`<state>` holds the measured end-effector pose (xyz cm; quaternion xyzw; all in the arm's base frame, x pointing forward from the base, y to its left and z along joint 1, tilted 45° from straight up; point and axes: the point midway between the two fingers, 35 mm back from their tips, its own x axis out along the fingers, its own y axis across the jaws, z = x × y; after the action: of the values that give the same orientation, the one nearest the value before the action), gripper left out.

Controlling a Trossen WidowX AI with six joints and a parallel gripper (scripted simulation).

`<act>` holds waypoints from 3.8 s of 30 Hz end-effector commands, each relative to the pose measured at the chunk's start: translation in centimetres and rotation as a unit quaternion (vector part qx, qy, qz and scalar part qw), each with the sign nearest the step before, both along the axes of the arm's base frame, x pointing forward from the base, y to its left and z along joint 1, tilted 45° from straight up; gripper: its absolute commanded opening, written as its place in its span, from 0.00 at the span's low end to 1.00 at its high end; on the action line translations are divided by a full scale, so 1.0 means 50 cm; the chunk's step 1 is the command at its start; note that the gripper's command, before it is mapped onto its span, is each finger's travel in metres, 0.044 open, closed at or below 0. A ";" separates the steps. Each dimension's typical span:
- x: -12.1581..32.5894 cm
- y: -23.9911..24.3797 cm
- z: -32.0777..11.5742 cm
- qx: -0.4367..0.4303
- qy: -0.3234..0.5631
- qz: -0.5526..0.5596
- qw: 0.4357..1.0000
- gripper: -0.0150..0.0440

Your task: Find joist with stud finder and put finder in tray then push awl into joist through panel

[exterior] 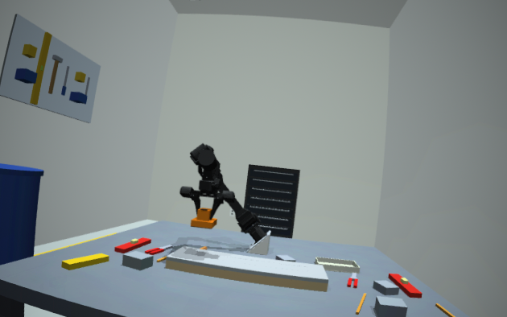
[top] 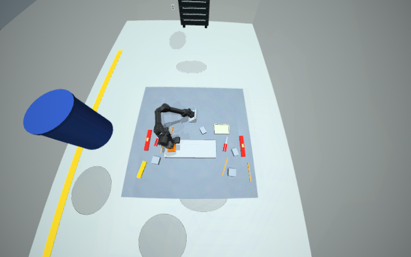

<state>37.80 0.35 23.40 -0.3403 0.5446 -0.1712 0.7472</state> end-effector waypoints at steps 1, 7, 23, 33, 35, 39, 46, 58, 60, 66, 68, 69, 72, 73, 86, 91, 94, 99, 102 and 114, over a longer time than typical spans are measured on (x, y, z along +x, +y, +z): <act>0.018 0.074 -0.059 0.008 0.039 0.048 0.998 0.25; 0.022 0.180 -0.143 0.018 0.093 0.115 0.989 0.25; -0.069 0.437 -0.373 0.021 0.234 0.277 0.932 0.25; -0.188 0.554 -0.515 0.009 0.320 0.362 0.875 0.25; -0.217 0.572 -0.542 0.005 0.336 0.378 0.863 0.25; -0.276 0.602 -0.597 -0.003 0.369 0.407 0.836 0.25; -0.388 0.634 -0.689 -0.022 0.424 0.451 0.785 0.25; -0.494 0.637 -0.772 -0.044 0.472 0.484 0.735 0.25; -0.493 0.634 -0.775 -0.044 0.472 0.484 0.735 0.25; -0.491 0.622 -0.792 -0.044 0.472 0.484 0.735 0.25; -0.490 0.617 -0.798 -0.044 0.472 0.484 0.735 0.25; -0.489 0.615 -0.801 -0.044 0.472 0.484 0.735 0.25; -0.488 0.608 -0.809 -0.044 0.472 0.484 0.736 0.25; -0.488 0.606 -0.812 -0.044 0.472 0.484 0.736 0.25; -0.484 0.574 -0.846 -0.045 0.472 0.484 0.736 0.25; -0.482 0.562 -0.859 -0.045 0.472 0.484 0.736 0.25; -0.482 0.554 -0.866 -0.045 0.472 0.484 0.736 0.25; -0.481 0.541 -0.878 -0.045 0.472 0.484 0.736 0.25; -0.481 0.533 -0.885 -0.045 0.472 0.484 0.736 0.25; -0.480 0.512 -0.905 -0.045 0.472 0.484 0.736 0.25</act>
<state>13.83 26.43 -21.47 -0.6264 0.5812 0.3714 0.3631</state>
